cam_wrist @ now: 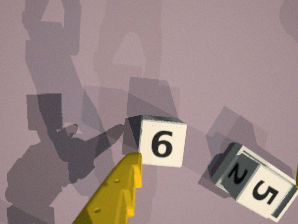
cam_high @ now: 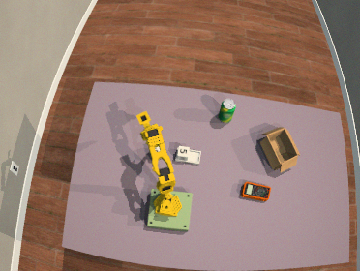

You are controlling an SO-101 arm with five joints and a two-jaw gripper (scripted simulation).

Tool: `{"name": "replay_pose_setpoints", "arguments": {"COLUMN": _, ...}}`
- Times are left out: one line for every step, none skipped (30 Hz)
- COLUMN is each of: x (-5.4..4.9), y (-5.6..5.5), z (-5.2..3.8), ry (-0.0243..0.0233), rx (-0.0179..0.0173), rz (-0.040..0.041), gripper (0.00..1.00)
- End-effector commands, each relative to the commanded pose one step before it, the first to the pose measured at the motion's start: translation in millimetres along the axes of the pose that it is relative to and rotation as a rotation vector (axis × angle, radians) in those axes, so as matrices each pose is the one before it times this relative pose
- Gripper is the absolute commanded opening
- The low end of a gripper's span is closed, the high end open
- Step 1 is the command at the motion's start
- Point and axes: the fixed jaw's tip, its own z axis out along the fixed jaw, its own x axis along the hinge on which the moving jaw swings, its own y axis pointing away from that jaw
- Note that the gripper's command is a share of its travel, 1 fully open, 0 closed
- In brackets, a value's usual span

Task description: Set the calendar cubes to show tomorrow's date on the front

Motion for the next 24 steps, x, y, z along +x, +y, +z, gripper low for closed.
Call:
{"name": "replay_pose_setpoints", "arguments": {"x": -3.59, "y": 1.75, "z": 1.999, "ry": -0.00504, "rx": -0.00443, "rz": 0.05492, "gripper": 0.35}}
{"name": "replay_pose_setpoints", "arguments": {"x": -0.15, "y": 0.16, "z": 0.103, "ry": -0.00002, "rx": -0.00031, "rz": 0.01232, "gripper": 0.35}}
{"name": "replay_pose_setpoints", "arguments": {"x": -0.13, "y": 0.14, "z": 0.097, "ry": -0.00002, "rx": -0.00028, "rz": 0.0114, "gripper": 0.35}}
{"name": "replay_pose_setpoints", "arguments": {"x": -0.12, "y": 0.13, "z": 0.085, "ry": -0.00001, "rx": -0.00025, "rz": 0.01046, "gripper": 0.35}}
{"name": "replay_pose_setpoints", "arguments": {"x": -0.11, "y": 0.12, "z": 0.079, "ry": -0.00005, "rx": -0.00022, "rz": 0.00961, "gripper": 0.35}}
{"name": "replay_pose_setpoints", "arguments": {"x": -0.1, "y": 0.11, "z": 0.067, "ry": -0.00001, "rx": -0.00022, "rz": 0.00873, "gripper": 0.35}}
{"name": "replay_pose_setpoints", "arguments": {"x": -0.09, "y": 0.1, "z": 0.067, "ry": 0.00002, "rx": -0.00018, "rz": 0.00792, "gripper": 0.35}}
{"name": "replay_pose_setpoints", "arguments": {"x": -0.08, "y": 0.09, "z": 0.061, "ry": -0.00001, "rx": -0.00019, "rz": 0.0071, "gripper": 0.35}}
{"name": "replay_pose_setpoints", "arguments": {"x": 0.0, "y": 0.0, "z": 0.0, "ry": 0.0, "rx": 0.0, "rz": 0.0, "gripper": 0.35}}
{"name": "replay_pose_setpoints", "arguments": {"x": 0.0, "y": 0.0, "z": 0.0, "ry": 0.0, "rx": 0.0, "rz": 0.0, "gripper": 0.35}}
{"name": "replay_pose_setpoints", "arguments": {"x": -0.07, "y": 0.08, "z": 0.051, "ry": -0.00001, "rx": -0.00013, "rz": 0.00631, "gripper": 0.35}}
{"name": "replay_pose_setpoints", "arguments": {"x": -0.06, "y": 0.07, "z": 0.048, "ry": -0.00001, "rx": -0.00016, "rz": 0.00556, "gripper": 0.35}}
{"name": "replay_pose_setpoints", "arguments": {"x": -0.05, "y": 0.06, "z": 0.036, "ry": -0.00001, "rx": -0.00009, "rz": 0.00484, "gripper": 0.35}}
{"name": "replay_pose_setpoints", "arguments": {"x": -0.04, "y": 0.05, "z": 0.036, "ry": -0.00001, "rx": -0.00013, "rz": 0.00418, "gripper": 0.35}}
{"name": "replay_pose_setpoints", "arguments": {"x": -0.04, "y": 0.04, "z": 0.03, "ry": -0.00001, "rx": -0.00006, "rz": 0.00352, "gripper": 0.35}}
{"name": "replay_pose_setpoints", "arguments": {"x": -0.03, "y": 0.04, "z": 0.024, "ry": 0.00003, "rx": -0.00009, "rz": 0.00295, "gripper": 0.35}}
{"name": "replay_pose_setpoints", "arguments": {"x": -0.03, "y": 0.03, "z": 0.018, "ry": 0.0, "rx": -0.00003, "rz": 0.00239, "gripper": 0.35}}
{"name": "replay_pose_setpoints", "arguments": {"x": -0.02, "y": 0.02, "z": 0.018, "ry": 0.0, "rx": -0.00006, "rz": 0.00188, "gripper": 0.35}}
{"name": "replay_pose_setpoints", "arguments": {"x": -0.02, "y": 0.02, "z": 0.012, "ry": 0.0, "rx": -0.00003, "rz": 0.00145, "gripper": 0.35}}
{"name": "replay_pose_setpoints", "arguments": {"x": -0.01, "y": 0.01, "z": 0.006, "ry": 0.0, "rx": -0.00003, "rz": 0.00107, "gripper": 0.35}}
{"name": "replay_pose_setpoints", "arguments": {"x": -0.01, "y": 0.01, "z": 0.006, "ry": 0.0, "rx": 0.0, "rz": 0.00072, "gripper": 0.35}}
{"name": "replay_pose_setpoints", "arguments": {"x": -0.01, "y": 0.01, "z": 0.006, "ry": 0.0, "rx": -0.00003, "rz": 0.00044, "gripper": 0.35}}
{"name": "replay_pose_setpoints", "arguments": {"x": 0.0, "y": 0.0, "z": 0.0, "ry": 0.0, "rx": 0.0, "rz": 0.00022, "gripper": 0.35}}
{"name": "replay_pose_setpoints", "arguments": {"x": 0.0, "y": 0.0, "z": 0.0, "ry": 0.0, "rx": 0.0, "rz": 0.00009, "gripper": 0.35}}
